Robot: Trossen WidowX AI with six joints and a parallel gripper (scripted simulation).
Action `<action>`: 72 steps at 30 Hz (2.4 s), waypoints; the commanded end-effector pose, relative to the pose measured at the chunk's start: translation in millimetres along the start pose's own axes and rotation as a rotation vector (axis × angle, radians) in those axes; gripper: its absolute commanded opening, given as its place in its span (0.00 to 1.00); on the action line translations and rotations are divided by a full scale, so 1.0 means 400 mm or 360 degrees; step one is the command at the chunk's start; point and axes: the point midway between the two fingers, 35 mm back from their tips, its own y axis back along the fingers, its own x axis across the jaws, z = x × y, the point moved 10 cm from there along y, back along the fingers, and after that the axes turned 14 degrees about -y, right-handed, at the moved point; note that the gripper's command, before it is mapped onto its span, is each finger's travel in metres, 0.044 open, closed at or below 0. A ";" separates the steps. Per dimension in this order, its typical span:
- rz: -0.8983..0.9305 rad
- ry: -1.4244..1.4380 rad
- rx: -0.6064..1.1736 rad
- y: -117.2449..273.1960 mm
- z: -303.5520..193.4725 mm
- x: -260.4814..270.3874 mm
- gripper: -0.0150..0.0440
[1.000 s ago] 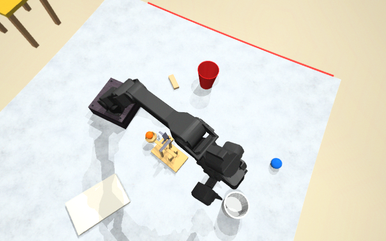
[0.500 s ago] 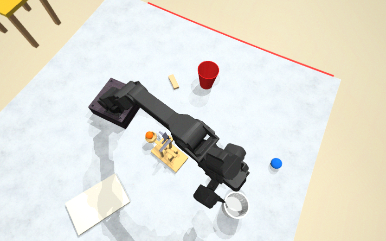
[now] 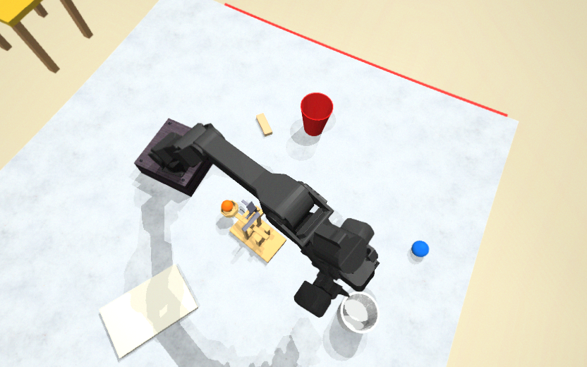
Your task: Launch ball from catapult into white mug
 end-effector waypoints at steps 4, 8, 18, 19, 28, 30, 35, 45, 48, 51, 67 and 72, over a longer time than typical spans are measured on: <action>0.0007 -0.0006 -0.0003 0.002 0.002 0.001 0.29; 0.0007 -0.0006 -0.0003 0.002 0.002 0.001 0.25; -0.0031 0.0134 0.0126 -0.013 -0.049 0.047 0.25; -0.0039 0.0167 0.0154 -0.016 -0.061 0.057 0.25; -0.0117 0.0475 0.0420 -0.036 -0.179 0.139 0.25; -0.0135 0.0547 0.0479 -0.038 -0.207 0.155 0.25; -0.0178 0.0737 0.0626 -0.039 -0.278 0.190 0.25; -0.0261 0.1143 0.0914 -0.027 -0.426 0.242 0.25; -0.0286 0.1271 0.0999 -0.019 -0.471 0.252 0.25; -0.0310 0.1401 0.1084 -0.010 -0.515 0.259 0.25; -0.0442 0.2133 0.1523 0.058 -0.739 0.257 0.25; -0.0486 0.2371 0.1658 0.084 -0.802 0.242 0.25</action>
